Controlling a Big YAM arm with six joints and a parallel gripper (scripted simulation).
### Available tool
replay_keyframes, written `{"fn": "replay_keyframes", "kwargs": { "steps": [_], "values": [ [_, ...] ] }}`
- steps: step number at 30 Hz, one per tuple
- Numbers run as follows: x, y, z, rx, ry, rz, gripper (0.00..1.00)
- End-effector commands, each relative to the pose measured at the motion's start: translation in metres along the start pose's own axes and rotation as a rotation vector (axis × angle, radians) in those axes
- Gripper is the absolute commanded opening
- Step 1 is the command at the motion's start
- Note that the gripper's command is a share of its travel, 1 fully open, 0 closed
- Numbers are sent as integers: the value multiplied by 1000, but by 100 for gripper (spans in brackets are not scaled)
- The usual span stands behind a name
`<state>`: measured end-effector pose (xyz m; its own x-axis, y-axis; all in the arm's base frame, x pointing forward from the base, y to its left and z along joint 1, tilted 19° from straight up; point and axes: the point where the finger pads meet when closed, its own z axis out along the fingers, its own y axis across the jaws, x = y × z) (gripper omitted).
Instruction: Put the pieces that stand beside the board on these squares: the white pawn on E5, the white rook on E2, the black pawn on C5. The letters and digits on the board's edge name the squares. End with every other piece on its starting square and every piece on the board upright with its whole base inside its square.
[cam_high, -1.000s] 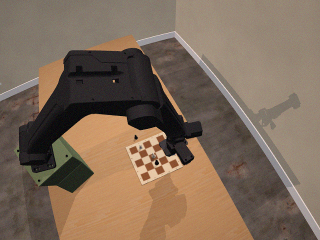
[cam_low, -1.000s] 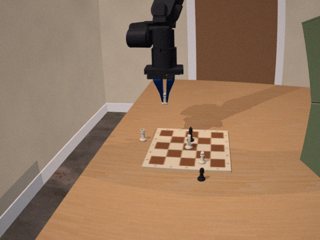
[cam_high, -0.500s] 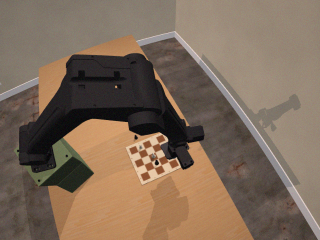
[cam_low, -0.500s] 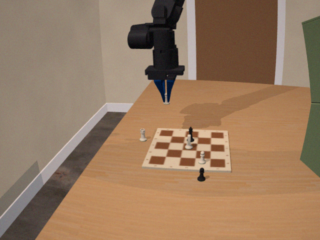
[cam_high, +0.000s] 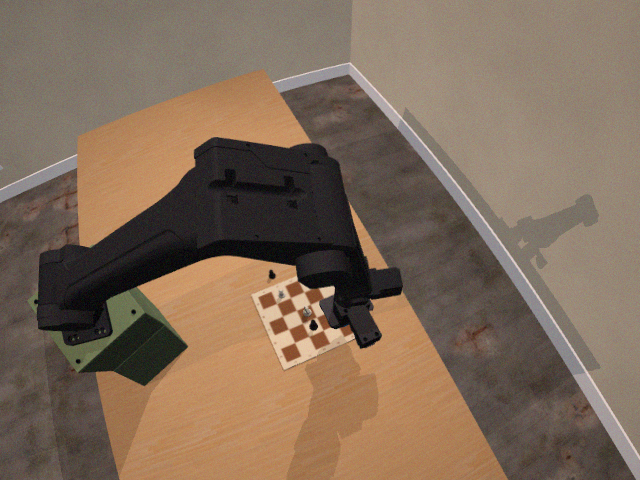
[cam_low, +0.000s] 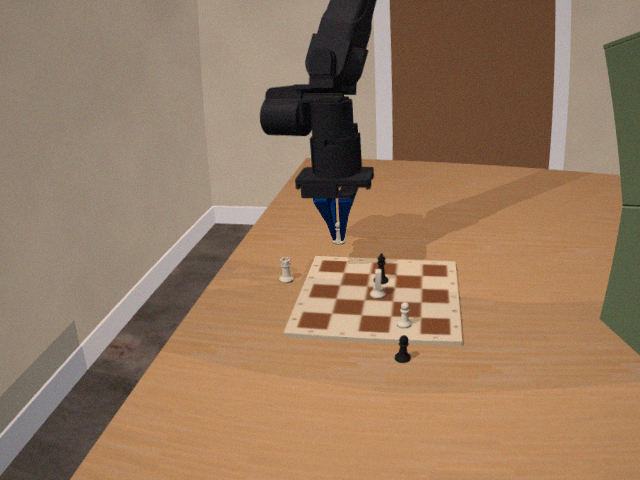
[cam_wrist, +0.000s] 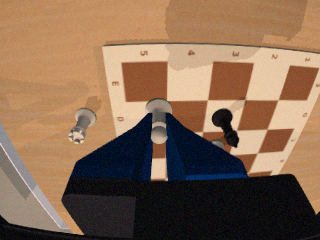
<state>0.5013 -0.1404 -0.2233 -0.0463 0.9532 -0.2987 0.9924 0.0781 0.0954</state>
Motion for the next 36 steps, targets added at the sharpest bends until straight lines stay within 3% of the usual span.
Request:
{"fn": "replay_keyframes", "kwargs": {
  "steps": [1, 2, 5, 10, 13, 36],
  "values": [
    [-11, 22, 1, -47, -15, 1, 0],
    [-5, 33, -6, -70, -17, -14, 0],
    [-11, 22, 19, -46, -15, 1, 0],
    [-10, 22, 34, -46, -14, -1, 0],
    [-11, 42, 18, -88, -23, -8, 0],
    [-10, 38, 23, -79, -22, -8, 0]
  ]
}}
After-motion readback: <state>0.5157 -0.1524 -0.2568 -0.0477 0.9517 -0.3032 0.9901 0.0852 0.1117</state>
